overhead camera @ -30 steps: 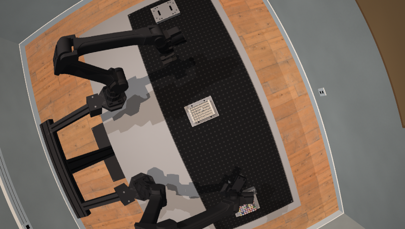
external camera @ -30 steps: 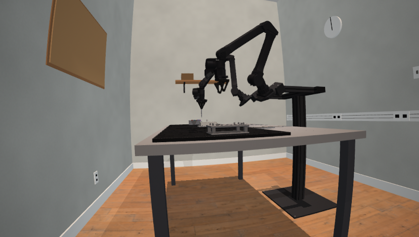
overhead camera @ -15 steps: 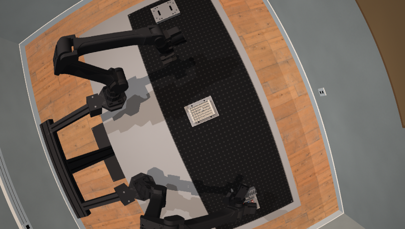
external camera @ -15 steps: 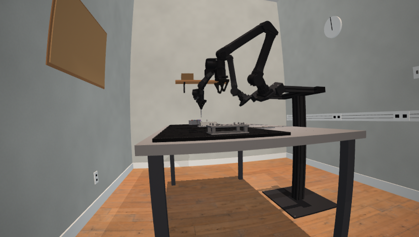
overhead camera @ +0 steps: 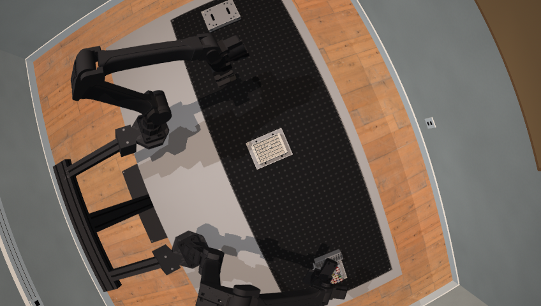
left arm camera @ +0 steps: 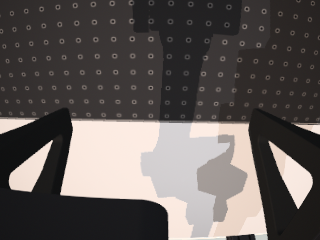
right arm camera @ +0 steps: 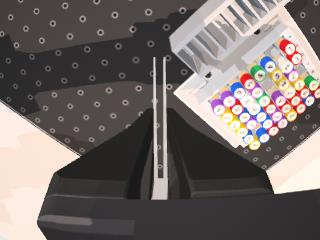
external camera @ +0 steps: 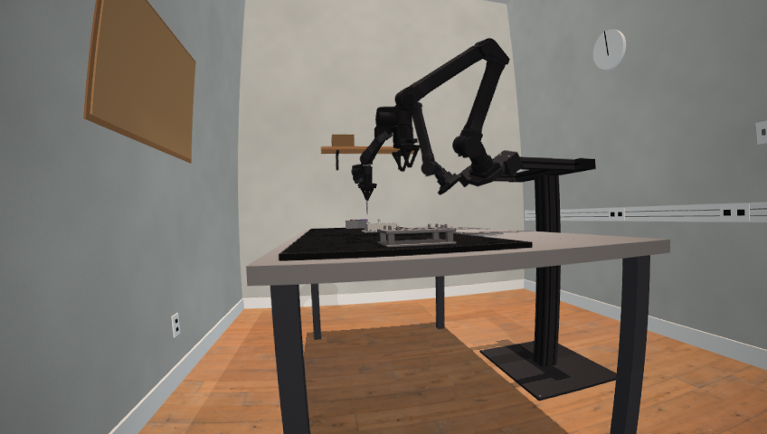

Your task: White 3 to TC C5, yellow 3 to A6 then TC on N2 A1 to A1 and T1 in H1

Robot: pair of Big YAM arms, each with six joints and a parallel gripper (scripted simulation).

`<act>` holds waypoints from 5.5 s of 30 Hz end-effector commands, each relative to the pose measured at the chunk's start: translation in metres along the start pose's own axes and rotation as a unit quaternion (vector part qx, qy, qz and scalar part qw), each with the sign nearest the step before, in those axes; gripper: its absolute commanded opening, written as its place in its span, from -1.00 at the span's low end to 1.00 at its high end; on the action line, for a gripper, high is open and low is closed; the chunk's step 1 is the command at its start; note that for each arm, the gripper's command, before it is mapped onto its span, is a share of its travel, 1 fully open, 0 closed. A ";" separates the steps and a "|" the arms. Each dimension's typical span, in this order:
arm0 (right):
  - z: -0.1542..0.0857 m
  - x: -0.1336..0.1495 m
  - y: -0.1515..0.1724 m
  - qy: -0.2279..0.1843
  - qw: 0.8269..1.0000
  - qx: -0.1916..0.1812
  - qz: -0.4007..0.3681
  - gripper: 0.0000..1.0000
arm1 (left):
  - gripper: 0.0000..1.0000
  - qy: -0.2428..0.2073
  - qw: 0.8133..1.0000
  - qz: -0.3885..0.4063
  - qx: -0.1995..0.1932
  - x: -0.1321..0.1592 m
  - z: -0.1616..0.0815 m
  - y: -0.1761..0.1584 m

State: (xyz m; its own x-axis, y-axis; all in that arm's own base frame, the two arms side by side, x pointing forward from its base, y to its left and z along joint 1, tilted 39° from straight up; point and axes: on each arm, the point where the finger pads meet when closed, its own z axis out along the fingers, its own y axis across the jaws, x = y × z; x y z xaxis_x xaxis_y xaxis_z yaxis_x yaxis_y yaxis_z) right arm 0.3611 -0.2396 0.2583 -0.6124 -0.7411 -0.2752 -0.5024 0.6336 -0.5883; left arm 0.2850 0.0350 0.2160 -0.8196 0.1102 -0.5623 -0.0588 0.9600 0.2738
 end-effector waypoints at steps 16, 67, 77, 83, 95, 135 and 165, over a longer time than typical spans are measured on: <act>-0.005 0.043 -0.055 0.000 1.000 -0.003 -0.014 -0.85 | 1.00 -0.014 1.000 0.003 0.001 -0.012 -0.008 0.002; 0.003 0.097 -0.093 -0.001 1.000 -0.011 -0.009 -0.85 | 1.00 -0.014 1.000 0.003 0.001 -0.012 -0.008 0.002; 0.003 0.096 -0.094 -0.002 1.000 -0.008 -0.010 -0.85 | 1.00 -0.014 1.000 0.003 0.001 -0.012 -0.008 0.002; 0.003 0.096 -0.094 -0.002 1.000 -0.008 -0.011 -0.85 | 1.00 -0.014 1.000 0.003 0.001 -0.012 -0.008 0.002; 0.003 0.096 -0.095 -0.003 1.000 -0.007 -0.011 -0.85 | 1.00 -0.014 1.000 0.003 0.001 -0.012 -0.008 0.002; 0.012 0.091 -0.092 -0.006 1.000 -0.012 -0.010 -0.85 | 1.00 -0.014 1.000 0.003 0.001 -0.012 -0.008 0.002; 0.019 0.092 -0.091 -0.005 1.000 -0.012 -0.009 -0.80 | 1.00 -0.014 1.000 0.003 0.001 -0.012 -0.008 0.002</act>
State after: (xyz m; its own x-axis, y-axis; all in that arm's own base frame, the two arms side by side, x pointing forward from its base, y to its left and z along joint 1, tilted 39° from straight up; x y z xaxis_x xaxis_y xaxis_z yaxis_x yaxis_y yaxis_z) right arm 0.3546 -0.3669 0.2803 -0.5973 -0.7562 -0.2671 -0.5265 0.6210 -0.5807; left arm 0.2850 0.0350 0.2160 -0.8196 0.1102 -0.5623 -0.0588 0.9600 0.2738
